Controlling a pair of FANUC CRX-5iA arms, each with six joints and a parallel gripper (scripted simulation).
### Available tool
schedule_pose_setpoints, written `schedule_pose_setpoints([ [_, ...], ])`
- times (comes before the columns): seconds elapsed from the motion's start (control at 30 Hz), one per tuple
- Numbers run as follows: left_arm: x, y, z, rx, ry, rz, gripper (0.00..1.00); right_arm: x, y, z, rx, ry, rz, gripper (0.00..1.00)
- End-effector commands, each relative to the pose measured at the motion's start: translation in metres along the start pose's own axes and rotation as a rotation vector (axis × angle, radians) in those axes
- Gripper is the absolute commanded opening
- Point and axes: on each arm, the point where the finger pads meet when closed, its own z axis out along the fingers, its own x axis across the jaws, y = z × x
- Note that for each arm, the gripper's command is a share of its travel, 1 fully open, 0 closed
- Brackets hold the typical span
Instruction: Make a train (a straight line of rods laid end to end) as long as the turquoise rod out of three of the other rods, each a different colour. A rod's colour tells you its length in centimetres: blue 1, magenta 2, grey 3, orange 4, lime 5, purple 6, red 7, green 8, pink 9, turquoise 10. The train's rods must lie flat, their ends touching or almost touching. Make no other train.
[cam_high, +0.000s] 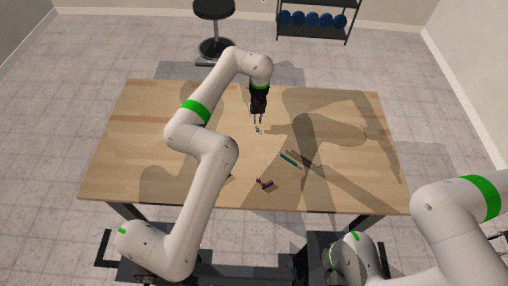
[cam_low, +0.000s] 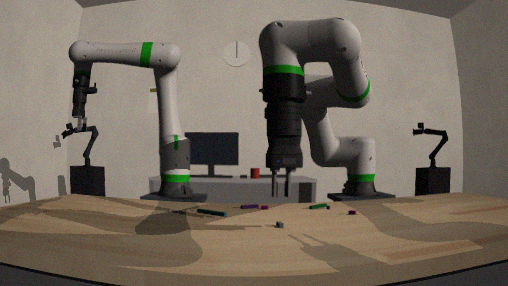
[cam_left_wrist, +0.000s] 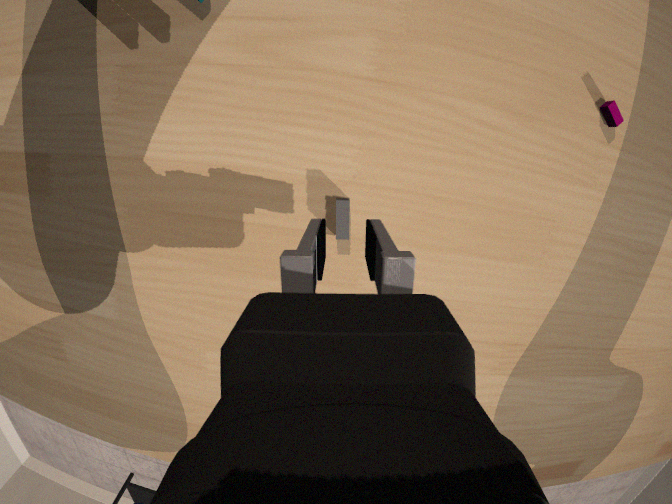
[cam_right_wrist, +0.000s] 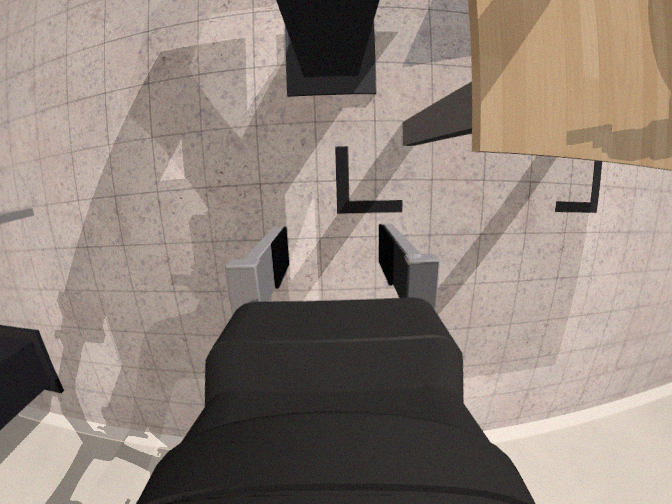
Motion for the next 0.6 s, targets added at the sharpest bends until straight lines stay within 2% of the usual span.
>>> schedule_pose_setpoints([
  [0.0,-0.0004,0.0003,-0.0016,-0.002,-0.002,0.000,0.54,-0.0002,0.0003,-0.0009,-0.002,0.000,0.000,1.00],
  [0.57,-0.0004,0.0003,0.0002,-0.002,-0.002,0.000,0.54,-0.0002,0.0003,-0.0009,-0.002,0.000,0.000,1.00],
])
